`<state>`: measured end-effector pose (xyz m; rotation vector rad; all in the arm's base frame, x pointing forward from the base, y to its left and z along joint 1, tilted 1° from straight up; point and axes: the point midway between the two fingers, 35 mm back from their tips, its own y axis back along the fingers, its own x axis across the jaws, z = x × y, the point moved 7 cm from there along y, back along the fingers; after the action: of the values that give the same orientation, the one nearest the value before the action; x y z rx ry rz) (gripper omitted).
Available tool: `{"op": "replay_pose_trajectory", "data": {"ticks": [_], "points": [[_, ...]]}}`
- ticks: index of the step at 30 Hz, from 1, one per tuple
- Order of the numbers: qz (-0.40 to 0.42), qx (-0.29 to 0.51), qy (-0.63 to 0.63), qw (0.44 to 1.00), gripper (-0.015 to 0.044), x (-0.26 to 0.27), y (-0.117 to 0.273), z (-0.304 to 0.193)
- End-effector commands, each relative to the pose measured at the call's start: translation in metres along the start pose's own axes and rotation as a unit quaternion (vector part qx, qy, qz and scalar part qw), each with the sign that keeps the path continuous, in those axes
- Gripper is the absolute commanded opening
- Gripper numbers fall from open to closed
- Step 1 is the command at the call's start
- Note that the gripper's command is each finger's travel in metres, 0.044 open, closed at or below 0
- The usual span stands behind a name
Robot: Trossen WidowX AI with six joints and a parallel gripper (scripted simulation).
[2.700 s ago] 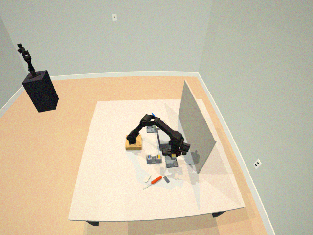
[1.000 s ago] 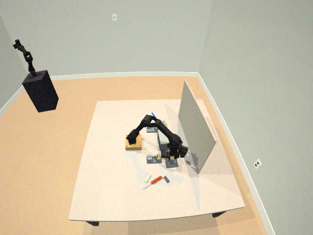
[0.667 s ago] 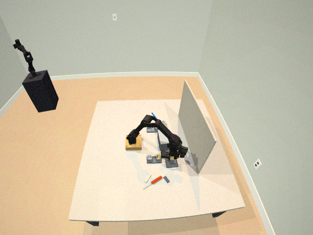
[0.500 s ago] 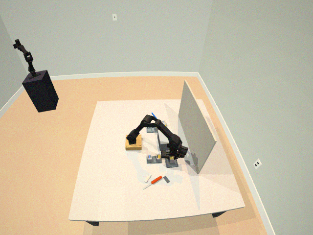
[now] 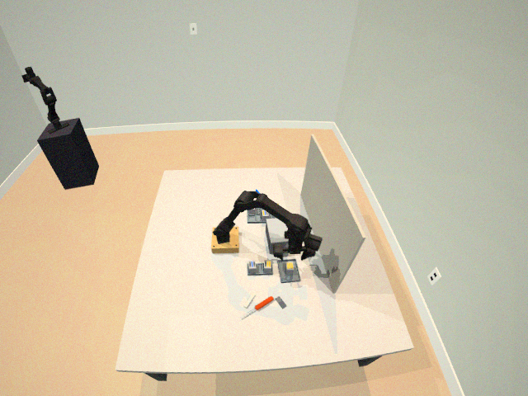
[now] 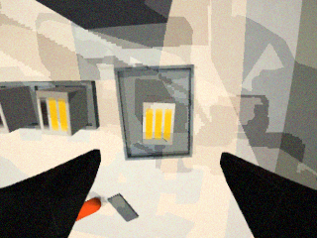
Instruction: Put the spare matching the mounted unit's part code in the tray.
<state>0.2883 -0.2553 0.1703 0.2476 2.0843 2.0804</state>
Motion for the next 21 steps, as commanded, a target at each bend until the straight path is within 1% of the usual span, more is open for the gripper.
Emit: {"op": "replay_pose_trajectory", "data": {"ticks": [1,21], "points": [[-0.002,0.003,0.002,1.000,0.0440,0.0037,0.0248,0.0016],[-0.010,0.005,0.000,1.000,0.0440,0.0031,0.0283,0.0017]]}}
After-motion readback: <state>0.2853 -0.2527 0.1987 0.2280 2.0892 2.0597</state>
